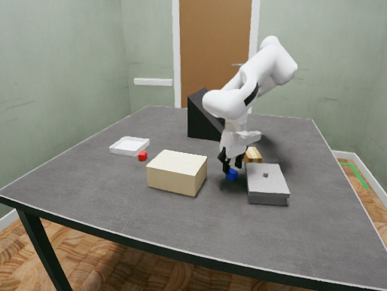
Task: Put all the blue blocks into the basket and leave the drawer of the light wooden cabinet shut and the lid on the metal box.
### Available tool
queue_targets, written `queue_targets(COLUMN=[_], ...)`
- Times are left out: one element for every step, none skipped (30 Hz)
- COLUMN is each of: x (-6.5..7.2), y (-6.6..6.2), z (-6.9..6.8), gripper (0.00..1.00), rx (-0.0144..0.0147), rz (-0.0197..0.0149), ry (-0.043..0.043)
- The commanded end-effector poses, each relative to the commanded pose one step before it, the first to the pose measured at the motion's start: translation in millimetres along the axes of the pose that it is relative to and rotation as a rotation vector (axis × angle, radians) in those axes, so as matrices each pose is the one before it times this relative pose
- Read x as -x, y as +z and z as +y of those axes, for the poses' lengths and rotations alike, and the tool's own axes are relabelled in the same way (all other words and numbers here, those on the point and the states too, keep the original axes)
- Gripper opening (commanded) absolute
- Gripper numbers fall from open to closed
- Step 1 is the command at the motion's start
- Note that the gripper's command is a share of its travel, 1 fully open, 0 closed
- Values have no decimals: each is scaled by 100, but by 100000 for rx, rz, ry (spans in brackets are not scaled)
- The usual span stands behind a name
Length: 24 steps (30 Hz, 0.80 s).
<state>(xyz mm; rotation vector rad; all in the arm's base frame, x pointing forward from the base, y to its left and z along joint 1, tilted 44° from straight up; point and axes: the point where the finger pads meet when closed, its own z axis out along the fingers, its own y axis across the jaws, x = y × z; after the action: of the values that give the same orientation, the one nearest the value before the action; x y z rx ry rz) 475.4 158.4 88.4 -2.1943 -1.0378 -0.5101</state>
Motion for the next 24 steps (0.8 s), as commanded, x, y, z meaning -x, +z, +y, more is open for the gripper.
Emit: queue_targets(x=[-74,0,0,0,0,0,0,0,0,0,0,0,0,0,0,0,0,0,0,0,0,0,0,0], y=[400,132,134,134,135,135,133,131,129,127,122,0,0,119,115,110,104,99,93,88,82,75,68,62], z=[64,0,0,0,0,0,0,0,0,0,0,0,0,0,0,0,0,0,0,0,0,0,0,0], gripper=[67,67,67,67,67,67,67,67,67,67,67,67,67,67,67,67,67,67,67,67,67,67,67,67], rx=[198,0,0,0,0,0,0,0,0,0,0,0,0,0,0,0,0,0,0,0,0,0,0,0], rz=[176,0,-1,1,0,0,0,1,0,-1,1,0,0,0,0,-1,0,0,0,0,-1,0,0,0], ry=[-78,0,0,0,0,0,0,0,0,0,0,0,0,0,0,0,0,0,0,0,0,0,0,0])
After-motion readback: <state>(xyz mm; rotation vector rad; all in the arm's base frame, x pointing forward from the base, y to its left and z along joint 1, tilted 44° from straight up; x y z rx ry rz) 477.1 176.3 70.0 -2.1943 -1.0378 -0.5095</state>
